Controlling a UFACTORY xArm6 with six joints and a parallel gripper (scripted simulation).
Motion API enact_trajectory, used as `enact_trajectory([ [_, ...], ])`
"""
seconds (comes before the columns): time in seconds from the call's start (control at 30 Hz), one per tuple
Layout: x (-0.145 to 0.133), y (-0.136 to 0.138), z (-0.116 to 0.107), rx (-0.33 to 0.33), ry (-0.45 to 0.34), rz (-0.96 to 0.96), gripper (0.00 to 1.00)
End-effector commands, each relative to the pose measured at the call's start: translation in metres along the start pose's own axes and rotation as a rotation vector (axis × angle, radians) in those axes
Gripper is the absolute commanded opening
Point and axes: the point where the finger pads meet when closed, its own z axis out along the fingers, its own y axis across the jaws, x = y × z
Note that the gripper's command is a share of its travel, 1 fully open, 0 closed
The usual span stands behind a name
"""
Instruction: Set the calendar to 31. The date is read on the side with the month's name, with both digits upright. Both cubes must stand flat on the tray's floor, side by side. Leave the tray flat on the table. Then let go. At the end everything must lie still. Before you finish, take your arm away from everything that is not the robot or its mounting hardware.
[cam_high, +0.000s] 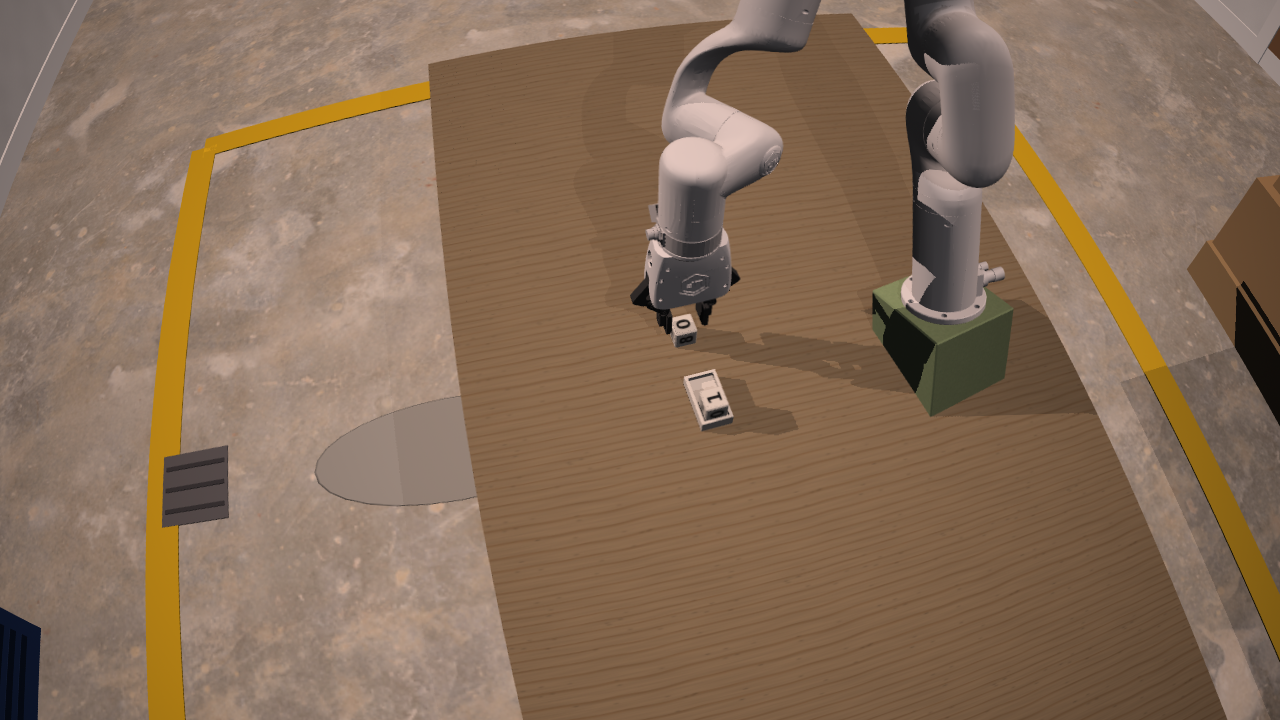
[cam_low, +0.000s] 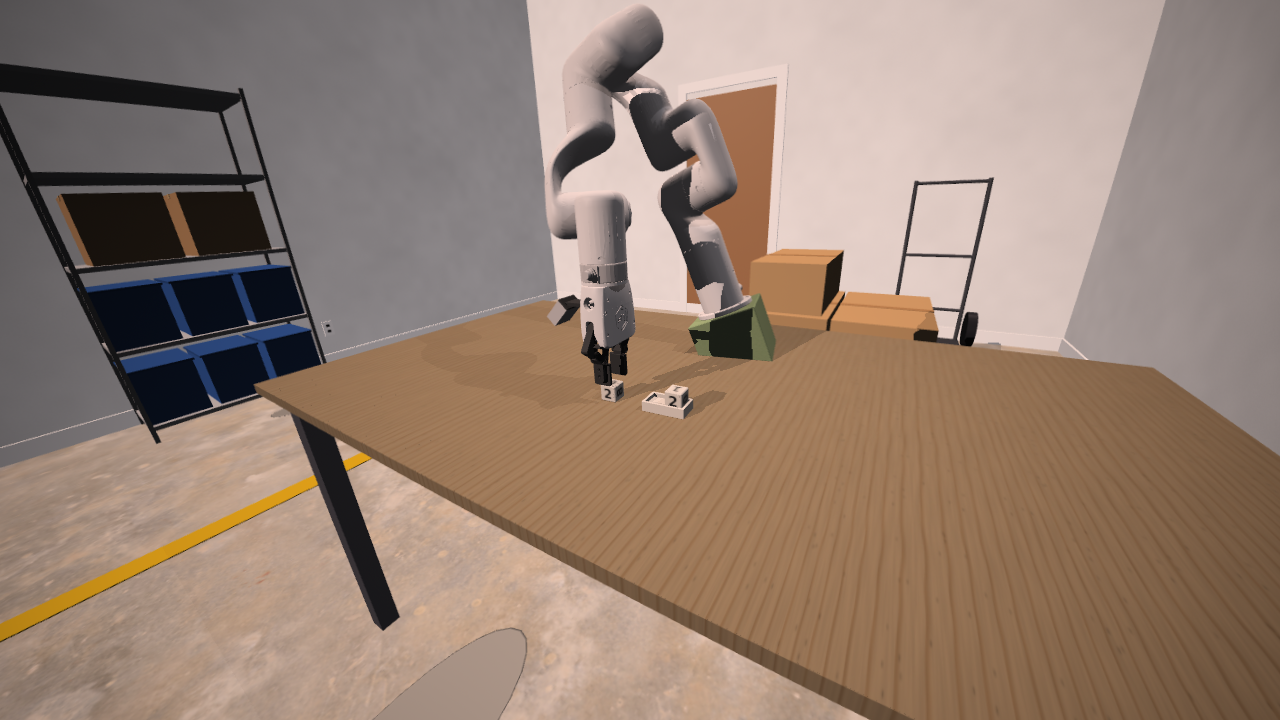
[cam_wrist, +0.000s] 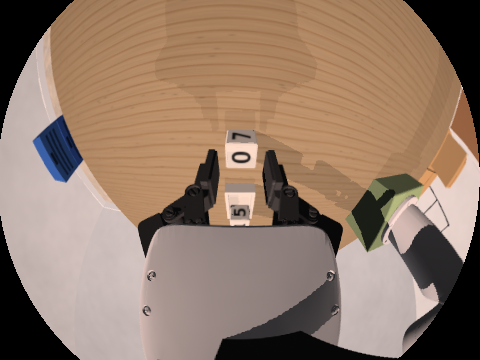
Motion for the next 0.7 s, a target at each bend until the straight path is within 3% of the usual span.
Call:
enact_trajectory([
  [0.0,0.0,-0.001,-0.001,0.003,0.0,0.0,0.47],
  [0.67,0.0,-0.001,0.019,0.003,0.0,0.0,0.47],
])
